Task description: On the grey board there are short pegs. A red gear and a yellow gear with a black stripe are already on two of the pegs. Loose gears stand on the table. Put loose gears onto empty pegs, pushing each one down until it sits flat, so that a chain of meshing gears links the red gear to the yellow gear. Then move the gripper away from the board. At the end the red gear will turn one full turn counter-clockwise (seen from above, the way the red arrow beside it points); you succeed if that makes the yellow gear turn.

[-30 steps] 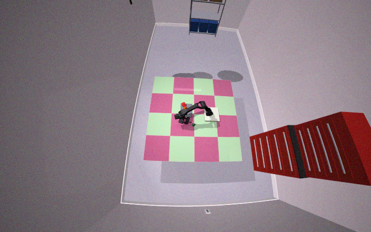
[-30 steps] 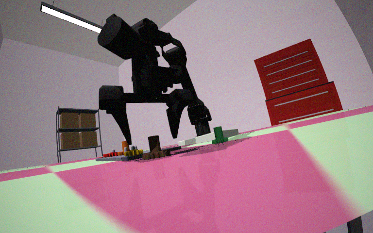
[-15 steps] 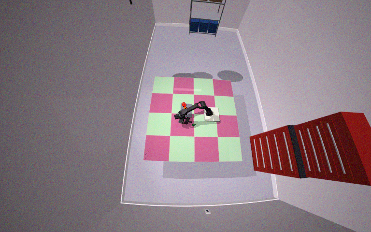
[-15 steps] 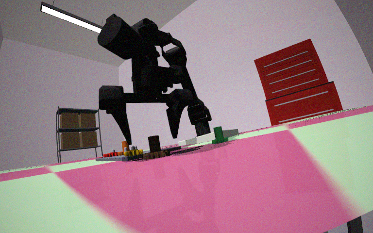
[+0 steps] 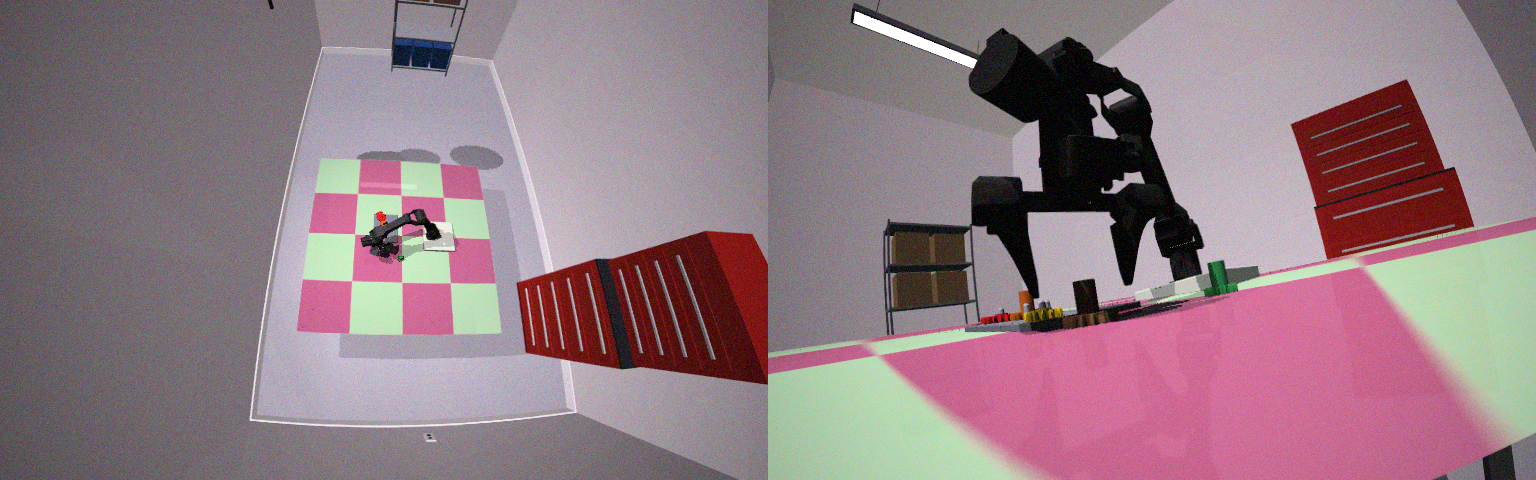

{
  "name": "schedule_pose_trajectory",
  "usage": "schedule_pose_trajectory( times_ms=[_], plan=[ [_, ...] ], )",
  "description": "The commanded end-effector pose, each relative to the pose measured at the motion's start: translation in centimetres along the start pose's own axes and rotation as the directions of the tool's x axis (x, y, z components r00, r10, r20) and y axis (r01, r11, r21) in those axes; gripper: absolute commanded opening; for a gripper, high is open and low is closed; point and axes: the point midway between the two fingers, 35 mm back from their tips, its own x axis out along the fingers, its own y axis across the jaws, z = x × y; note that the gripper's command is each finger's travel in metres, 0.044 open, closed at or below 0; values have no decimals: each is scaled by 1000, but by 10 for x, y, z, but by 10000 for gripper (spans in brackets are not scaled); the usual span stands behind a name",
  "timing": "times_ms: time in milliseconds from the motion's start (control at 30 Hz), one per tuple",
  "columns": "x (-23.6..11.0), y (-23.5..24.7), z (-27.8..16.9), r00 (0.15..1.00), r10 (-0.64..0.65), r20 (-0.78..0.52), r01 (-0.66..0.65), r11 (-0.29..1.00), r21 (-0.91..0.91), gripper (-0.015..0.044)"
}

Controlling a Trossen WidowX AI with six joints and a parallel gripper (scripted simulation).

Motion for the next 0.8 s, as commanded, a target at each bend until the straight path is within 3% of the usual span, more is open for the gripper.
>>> schedule_pose_trajectory(
  times_ms=[0,200,633,767],
  plan=[
    [2,0,0,1000,3,-3,-3,1000,-5,440],
    [2,0,0,1000,3,-3,-3,1000,-5,440],
    [2,0,0,1000,3,-3,-3,1000,-5,99],
    [2,0,0,1000,3,-3,-3,1000,-5,72]
  ],
)
